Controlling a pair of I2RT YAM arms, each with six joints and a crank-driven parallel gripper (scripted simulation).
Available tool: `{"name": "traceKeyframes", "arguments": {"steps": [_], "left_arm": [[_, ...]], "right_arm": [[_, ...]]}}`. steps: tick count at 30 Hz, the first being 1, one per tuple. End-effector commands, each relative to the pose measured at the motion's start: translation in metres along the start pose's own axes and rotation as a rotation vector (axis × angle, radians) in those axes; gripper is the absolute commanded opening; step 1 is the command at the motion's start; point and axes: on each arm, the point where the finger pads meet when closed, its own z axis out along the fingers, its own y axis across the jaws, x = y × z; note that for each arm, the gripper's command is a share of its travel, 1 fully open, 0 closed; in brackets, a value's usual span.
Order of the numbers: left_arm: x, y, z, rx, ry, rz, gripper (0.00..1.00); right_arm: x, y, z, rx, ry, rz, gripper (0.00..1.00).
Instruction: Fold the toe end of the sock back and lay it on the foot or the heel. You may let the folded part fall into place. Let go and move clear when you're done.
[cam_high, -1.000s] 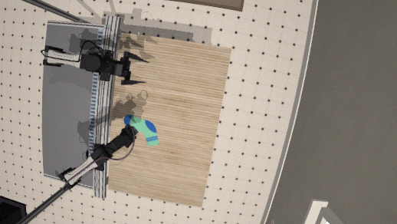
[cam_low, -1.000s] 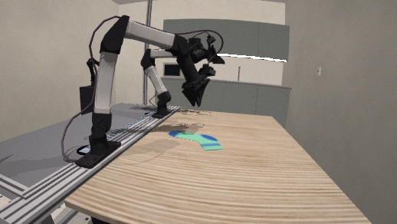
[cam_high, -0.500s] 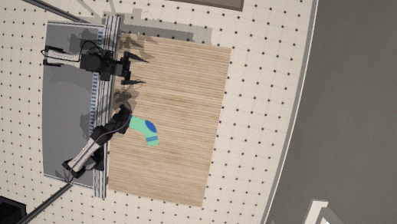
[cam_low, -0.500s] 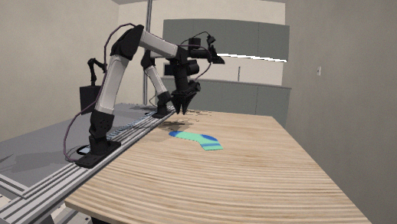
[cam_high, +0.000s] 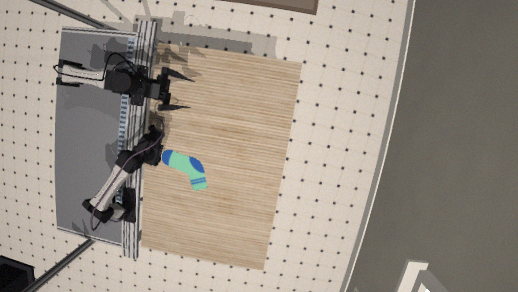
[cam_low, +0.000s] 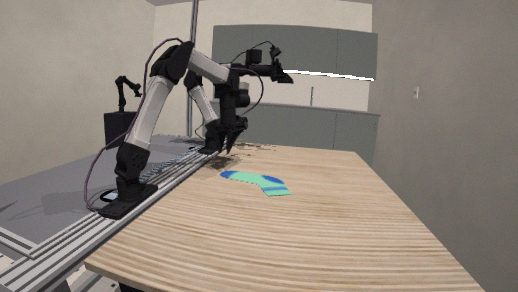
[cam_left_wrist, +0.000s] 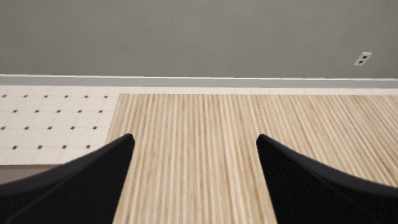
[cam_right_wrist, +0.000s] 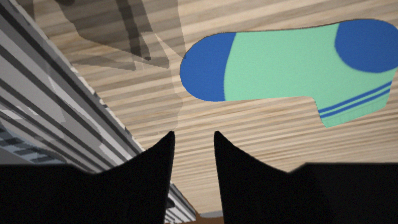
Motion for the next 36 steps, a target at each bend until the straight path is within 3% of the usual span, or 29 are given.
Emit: {"name": "traceKeyframes", "arguments": {"steps": [1,4,5,8,11,13,15,19,23,28,33,36], "left_arm": [[-0.008,-0.001,-0.001,0.005,-0.021,-0.001,1.00],[-0.008,-0.001,-0.001,0.005,-0.021,-0.001,1.00],[-0.008,-0.001,-0.001,0.005,-0.021,-0.001,1.00],[-0.008,-0.001,-0.001,0.005,-0.021,-0.001,1.00],[-0.008,-0.001,-0.001,0.005,-0.021,-0.001,1.00],[-0.008,-0.001,-0.001,0.005,-0.021,-0.001,1.00],[-0.008,-0.001,-0.001,0.005,-0.021,-0.001,1.00],[-0.008,-0.001,-0.001,0.005,-0.021,-0.001,1.00],[-0.008,-0.001,-0.001,0.005,-0.021,-0.001,1.00],[-0.008,-0.001,-0.001,0.005,-0.021,-0.001,1.00],[-0.008,-0.001,-0.001,0.005,-0.021,-0.001,1.00],[-0.008,-0.001,-0.001,0.005,-0.021,-0.001,1.00]], "right_arm": [[-0.006,-0.001,0.002,0.010,-0.025,0.007,0.34],[-0.007,-0.004,-0.001,0.012,-0.034,0.012,0.34],[-0.007,-0.004,0.018,0.011,-0.031,0.019,0.34],[-0.008,0.002,0.032,0.006,-0.026,0.006,0.34],[0.000,0.003,0.028,-0.001,0.007,0.003,0.34],[-0.013,0.003,0.027,0.018,-0.082,0.004,0.34],[-0.008,0.002,0.052,0.005,-0.034,0.011,0.34],[-0.006,0.002,0.068,0.002,-0.032,0.016,0.34],[-0.017,-0.001,0.043,0.013,-0.072,0.014,0.34],[-0.017,0.000,0.043,0.014,-0.076,0.011,0.34],[-0.004,0.008,0.069,-0.005,-0.011,0.002,0.34],[-0.003,0.004,0.068,0.001,-0.021,0.012,0.34]]}}
